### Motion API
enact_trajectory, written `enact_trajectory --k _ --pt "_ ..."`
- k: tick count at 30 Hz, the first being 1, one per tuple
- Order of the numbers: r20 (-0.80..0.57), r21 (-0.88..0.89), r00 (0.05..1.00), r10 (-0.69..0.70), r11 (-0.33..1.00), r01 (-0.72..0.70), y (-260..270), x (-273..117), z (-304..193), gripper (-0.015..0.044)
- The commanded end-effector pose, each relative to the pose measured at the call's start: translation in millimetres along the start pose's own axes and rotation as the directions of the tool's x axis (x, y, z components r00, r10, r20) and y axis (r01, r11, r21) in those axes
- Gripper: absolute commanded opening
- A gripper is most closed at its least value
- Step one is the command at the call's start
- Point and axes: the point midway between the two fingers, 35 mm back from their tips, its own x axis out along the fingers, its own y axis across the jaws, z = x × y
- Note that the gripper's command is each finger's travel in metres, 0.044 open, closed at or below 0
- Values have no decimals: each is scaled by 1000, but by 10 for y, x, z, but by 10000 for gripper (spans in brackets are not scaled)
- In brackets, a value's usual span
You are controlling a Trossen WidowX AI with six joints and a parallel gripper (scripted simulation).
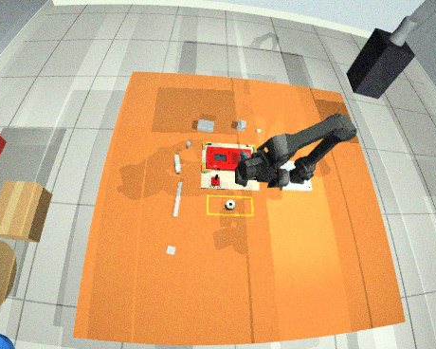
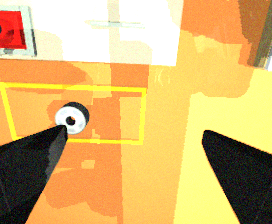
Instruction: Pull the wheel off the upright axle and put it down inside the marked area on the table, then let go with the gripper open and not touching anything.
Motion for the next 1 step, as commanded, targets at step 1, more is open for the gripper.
enact_trajectory --k 1 --pt "-3 -4 1000 -5 1000 5 -12 5 -2 440"
